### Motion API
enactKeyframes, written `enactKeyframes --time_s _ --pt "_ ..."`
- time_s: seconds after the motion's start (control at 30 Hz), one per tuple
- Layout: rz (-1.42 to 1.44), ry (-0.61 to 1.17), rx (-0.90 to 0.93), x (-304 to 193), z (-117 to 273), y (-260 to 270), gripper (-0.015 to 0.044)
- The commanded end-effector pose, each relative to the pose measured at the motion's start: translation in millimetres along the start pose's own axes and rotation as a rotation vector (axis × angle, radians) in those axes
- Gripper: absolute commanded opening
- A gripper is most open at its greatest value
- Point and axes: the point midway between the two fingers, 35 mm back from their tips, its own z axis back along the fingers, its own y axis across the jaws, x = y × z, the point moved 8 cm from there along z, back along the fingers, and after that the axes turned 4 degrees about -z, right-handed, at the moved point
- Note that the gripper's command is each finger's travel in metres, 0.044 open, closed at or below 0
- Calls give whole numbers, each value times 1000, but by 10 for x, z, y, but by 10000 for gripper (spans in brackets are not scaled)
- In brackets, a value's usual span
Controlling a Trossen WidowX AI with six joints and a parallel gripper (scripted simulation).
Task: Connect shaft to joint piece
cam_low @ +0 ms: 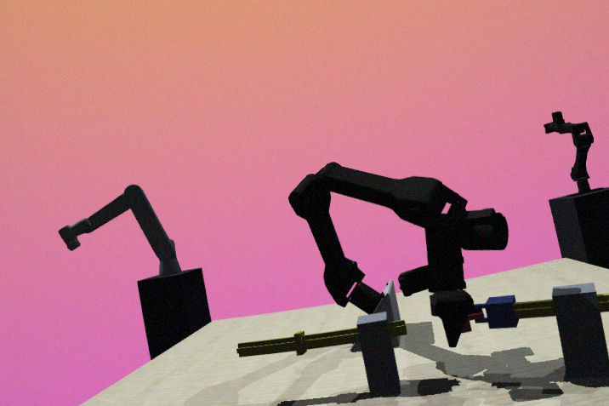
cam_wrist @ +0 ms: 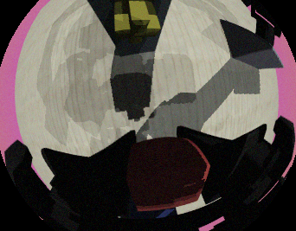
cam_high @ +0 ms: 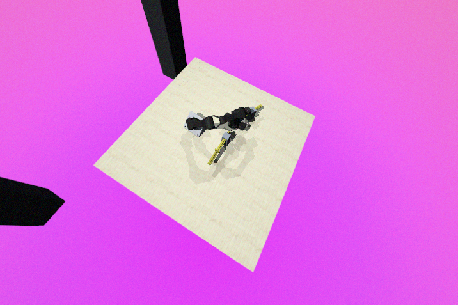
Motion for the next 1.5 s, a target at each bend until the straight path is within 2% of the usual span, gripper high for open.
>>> enactKeyframes --time_s 0.0,0.73,0.9,1.0,1.37,1.47 --pt "64 -27 11 -22 14 22 0" --pt "70 -31 10 -24 15 23 0" --pt "70 -31 10 -24 15 23 131" --pt "70 -31 10 -24 15 23 147" --pt "70 -31 10 -24 15 23 436" --pt "70 -31 10 -24 15 23 440"
